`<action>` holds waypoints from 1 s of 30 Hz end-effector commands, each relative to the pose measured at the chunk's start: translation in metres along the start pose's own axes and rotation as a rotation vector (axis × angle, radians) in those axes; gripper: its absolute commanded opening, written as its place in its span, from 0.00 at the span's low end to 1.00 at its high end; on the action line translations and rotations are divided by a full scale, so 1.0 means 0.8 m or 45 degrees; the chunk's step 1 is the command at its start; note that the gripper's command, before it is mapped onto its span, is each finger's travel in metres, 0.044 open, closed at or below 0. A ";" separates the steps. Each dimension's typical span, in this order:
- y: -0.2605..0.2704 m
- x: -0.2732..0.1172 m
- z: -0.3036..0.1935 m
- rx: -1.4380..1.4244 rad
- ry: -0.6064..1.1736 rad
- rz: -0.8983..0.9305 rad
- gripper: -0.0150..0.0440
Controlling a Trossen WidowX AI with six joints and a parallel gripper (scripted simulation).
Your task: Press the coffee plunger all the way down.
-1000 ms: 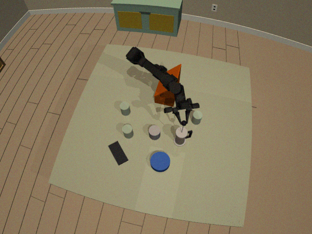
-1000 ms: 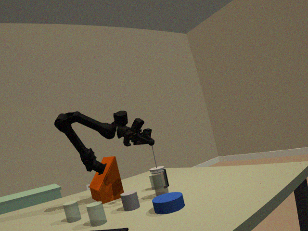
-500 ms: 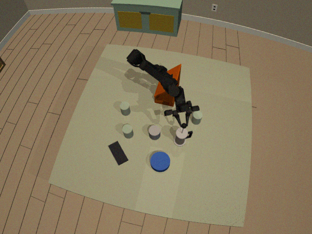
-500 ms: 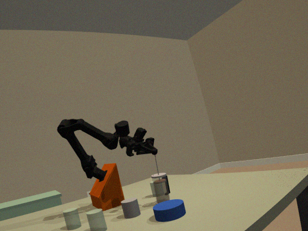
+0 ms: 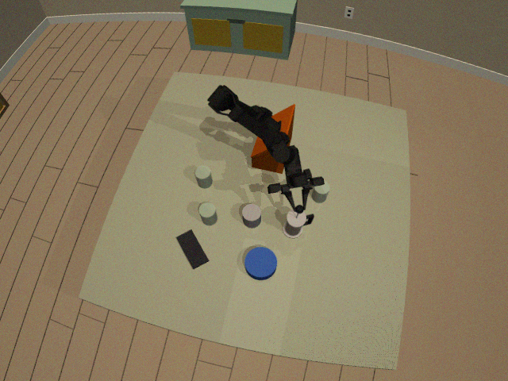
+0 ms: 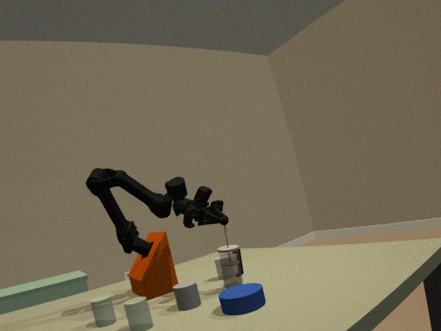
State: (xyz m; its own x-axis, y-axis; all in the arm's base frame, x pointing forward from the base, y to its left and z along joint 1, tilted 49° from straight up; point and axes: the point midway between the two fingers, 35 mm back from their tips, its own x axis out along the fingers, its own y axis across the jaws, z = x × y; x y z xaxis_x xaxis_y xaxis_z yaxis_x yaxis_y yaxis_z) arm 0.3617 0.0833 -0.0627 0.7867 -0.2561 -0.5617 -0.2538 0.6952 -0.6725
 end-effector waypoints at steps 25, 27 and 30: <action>-0.001 0.040 -0.064 -0.040 0.088 -0.003 0.46; -0.001 0.042 -0.063 -0.040 0.088 -0.003 0.46; -0.001 0.043 -0.062 -0.040 0.087 -0.003 0.46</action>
State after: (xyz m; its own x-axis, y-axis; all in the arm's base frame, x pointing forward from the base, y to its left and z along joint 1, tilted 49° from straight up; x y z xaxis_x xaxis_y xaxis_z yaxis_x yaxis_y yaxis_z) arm 0.3655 0.0532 -0.0943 0.7783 -0.2650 -0.5692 -0.2612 0.6877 -0.6774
